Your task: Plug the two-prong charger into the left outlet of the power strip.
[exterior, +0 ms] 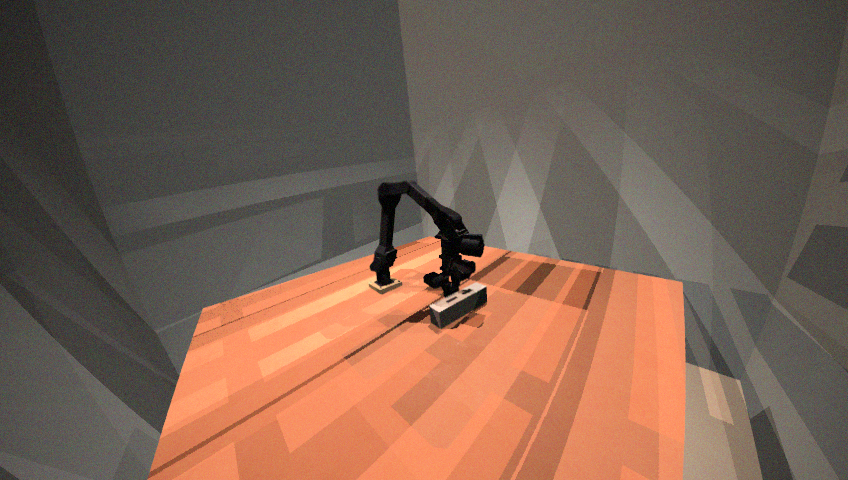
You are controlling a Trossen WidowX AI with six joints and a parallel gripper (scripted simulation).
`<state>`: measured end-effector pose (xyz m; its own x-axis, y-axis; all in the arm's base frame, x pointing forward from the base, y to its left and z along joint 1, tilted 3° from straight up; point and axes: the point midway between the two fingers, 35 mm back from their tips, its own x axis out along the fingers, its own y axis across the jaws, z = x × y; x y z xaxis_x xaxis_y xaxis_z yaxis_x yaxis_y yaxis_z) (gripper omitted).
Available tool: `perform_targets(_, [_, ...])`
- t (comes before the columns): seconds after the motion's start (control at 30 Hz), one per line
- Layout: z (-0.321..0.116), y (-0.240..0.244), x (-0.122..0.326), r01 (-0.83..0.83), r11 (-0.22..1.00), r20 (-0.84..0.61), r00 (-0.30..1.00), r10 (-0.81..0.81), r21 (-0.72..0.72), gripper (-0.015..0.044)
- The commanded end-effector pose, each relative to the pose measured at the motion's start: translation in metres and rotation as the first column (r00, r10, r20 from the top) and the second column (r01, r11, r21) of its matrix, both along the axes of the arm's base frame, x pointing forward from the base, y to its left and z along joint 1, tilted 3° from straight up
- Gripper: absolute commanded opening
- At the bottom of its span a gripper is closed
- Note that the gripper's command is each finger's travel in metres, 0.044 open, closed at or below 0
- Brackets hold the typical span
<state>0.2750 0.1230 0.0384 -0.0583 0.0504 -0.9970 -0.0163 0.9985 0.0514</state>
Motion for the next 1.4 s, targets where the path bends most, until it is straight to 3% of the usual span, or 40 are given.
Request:
perform_targets(0.0, [0.0006, 0.0013, 0.0, 0.003, 1.0, -0.003, 1.0, -0.003, 0.006, 0.0])
perform_targets(1.37, [0.0015, 0.0023, 0.0085, 0.003, 1.0, -0.002, 1.0, -0.003, 0.006, 0.0])
